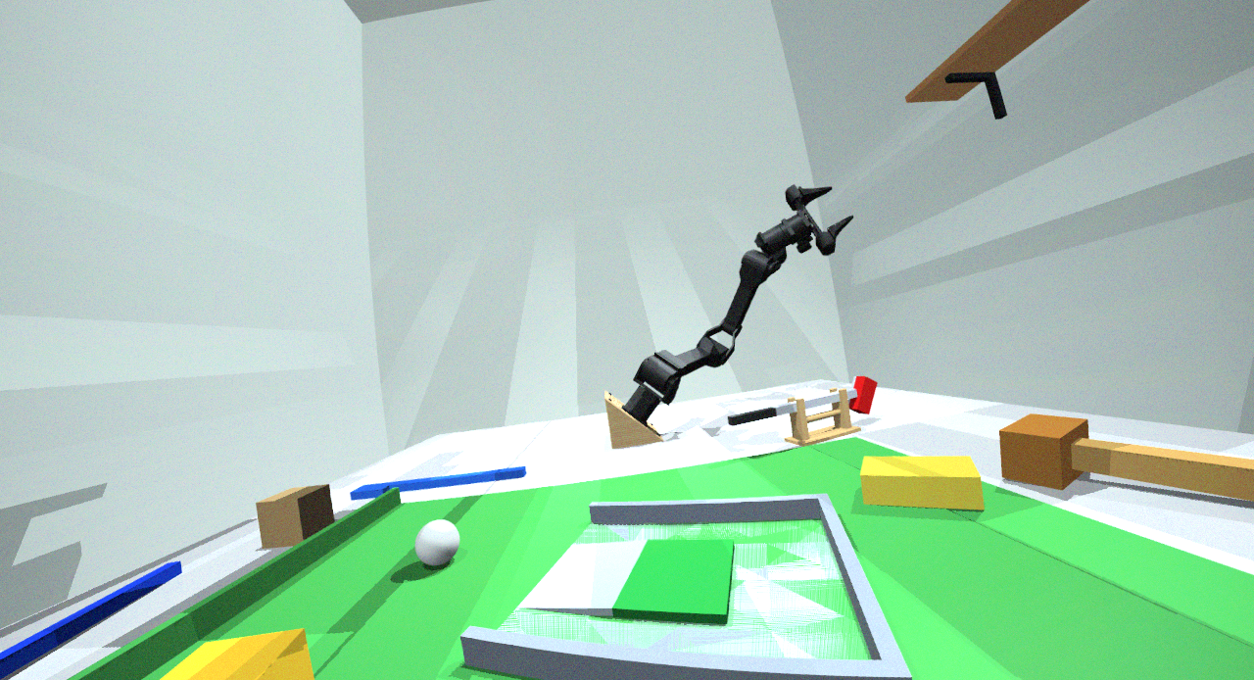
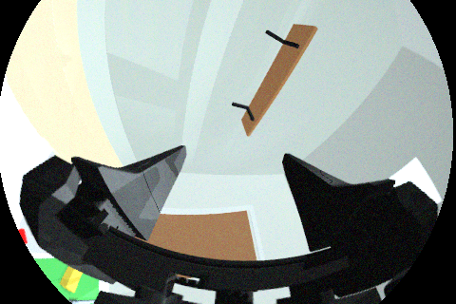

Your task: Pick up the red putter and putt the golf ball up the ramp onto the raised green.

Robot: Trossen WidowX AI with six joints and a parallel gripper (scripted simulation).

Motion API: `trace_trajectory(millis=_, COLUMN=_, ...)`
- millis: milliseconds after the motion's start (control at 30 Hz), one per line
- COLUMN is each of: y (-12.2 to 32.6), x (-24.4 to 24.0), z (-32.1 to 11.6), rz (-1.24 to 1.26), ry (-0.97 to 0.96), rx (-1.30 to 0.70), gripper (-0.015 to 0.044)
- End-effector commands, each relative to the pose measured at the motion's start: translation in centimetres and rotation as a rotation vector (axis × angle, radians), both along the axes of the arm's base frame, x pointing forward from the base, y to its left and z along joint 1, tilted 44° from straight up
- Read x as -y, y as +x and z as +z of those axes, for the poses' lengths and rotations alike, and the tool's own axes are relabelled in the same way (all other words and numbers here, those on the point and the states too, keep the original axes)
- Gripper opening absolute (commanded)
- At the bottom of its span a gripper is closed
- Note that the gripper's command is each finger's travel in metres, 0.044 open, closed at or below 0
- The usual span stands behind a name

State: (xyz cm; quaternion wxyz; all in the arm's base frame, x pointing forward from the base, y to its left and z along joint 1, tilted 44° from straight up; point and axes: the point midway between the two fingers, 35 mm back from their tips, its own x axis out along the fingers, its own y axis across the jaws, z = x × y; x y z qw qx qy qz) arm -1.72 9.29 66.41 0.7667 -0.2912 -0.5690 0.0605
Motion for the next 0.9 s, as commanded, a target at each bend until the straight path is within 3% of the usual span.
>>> trace_trajectory(millis=0, y=7.1, x=2.5, z=-1.3, rz=-0.103, ry=-0.007, rx=-0.17, gripper=0.044)
trace_trajectory(millis=400, y=22.3, x=6.5, z=-9.4, rz=-0.271, ry=-0.155, rx=-0.593, gripper=0.044)
trace_trajectory(millis=867, y=33.1, x=7.1, z=-26.7, rz=-0.24, ry=-0.557, rx=-1.083, gripper=0.044)
